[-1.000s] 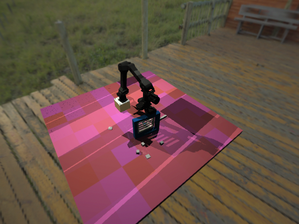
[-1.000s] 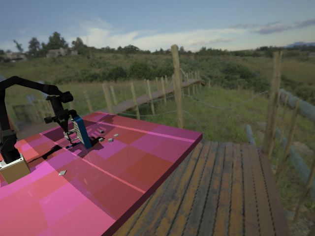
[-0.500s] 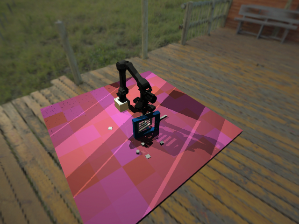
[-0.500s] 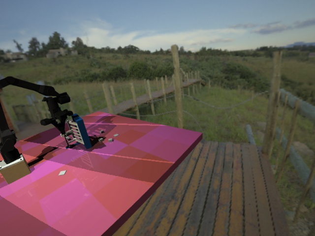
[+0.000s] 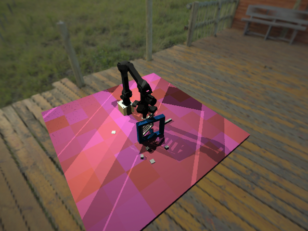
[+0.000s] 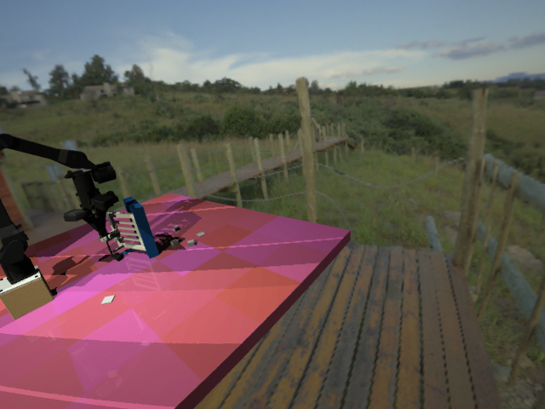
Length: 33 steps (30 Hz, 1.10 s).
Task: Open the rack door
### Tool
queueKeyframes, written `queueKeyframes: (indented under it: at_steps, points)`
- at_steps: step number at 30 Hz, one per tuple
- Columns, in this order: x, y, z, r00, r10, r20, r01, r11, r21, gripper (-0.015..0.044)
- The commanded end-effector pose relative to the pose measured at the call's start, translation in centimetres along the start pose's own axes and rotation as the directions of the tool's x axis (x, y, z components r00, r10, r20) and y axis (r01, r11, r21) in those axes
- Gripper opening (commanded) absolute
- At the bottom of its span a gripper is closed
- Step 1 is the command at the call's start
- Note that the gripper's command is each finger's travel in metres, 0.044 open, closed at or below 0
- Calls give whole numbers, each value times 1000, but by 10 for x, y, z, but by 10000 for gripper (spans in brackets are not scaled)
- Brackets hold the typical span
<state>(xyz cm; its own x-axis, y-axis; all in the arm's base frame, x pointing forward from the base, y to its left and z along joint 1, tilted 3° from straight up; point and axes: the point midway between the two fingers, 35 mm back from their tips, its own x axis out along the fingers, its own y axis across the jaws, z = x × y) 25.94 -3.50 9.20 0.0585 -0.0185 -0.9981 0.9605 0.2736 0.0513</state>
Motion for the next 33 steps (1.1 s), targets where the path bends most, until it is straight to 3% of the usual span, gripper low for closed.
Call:
queueKeyframes:
  at_steps: [1,33]
  points:
    - [0,-6,2,1000,10,5,-10,997,-79,18]
    - [1,-59,32,1000,5,8,-1,865,-502,18]
